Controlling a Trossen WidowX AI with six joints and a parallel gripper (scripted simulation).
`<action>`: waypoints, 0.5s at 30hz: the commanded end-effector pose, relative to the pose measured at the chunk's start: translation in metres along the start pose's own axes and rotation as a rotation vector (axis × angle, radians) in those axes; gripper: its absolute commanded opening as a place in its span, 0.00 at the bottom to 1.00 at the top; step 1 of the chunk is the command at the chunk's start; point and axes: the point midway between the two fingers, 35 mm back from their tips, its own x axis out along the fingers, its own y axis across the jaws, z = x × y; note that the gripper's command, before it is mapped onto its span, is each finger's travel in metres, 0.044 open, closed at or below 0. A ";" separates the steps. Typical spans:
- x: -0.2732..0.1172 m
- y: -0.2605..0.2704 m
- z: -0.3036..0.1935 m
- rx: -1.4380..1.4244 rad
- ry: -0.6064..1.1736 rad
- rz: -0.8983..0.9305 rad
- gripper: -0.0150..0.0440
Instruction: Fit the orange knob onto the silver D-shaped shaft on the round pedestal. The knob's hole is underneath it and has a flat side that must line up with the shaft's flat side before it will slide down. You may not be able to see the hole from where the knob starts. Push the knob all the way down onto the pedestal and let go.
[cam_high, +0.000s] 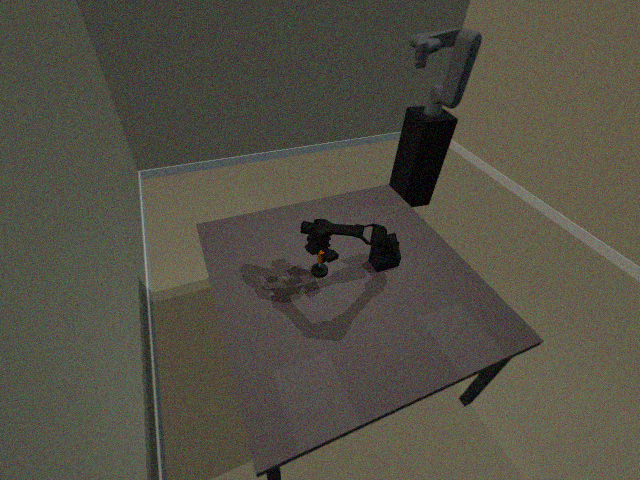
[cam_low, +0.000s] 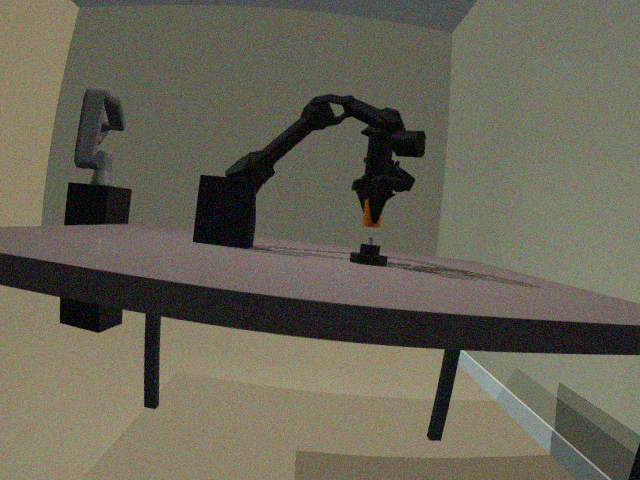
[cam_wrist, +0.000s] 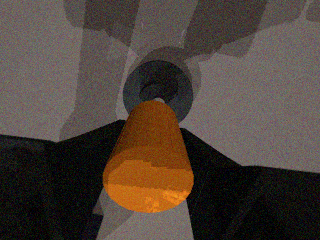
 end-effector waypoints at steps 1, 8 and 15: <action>-0.003 -0.002 0.002 0.079 -0.008 -0.010 0.25; -0.003 -0.003 0.004 0.293 -0.009 -0.010 0.25; -0.003 -0.006 0.006 0.501 -0.010 -0.009 0.25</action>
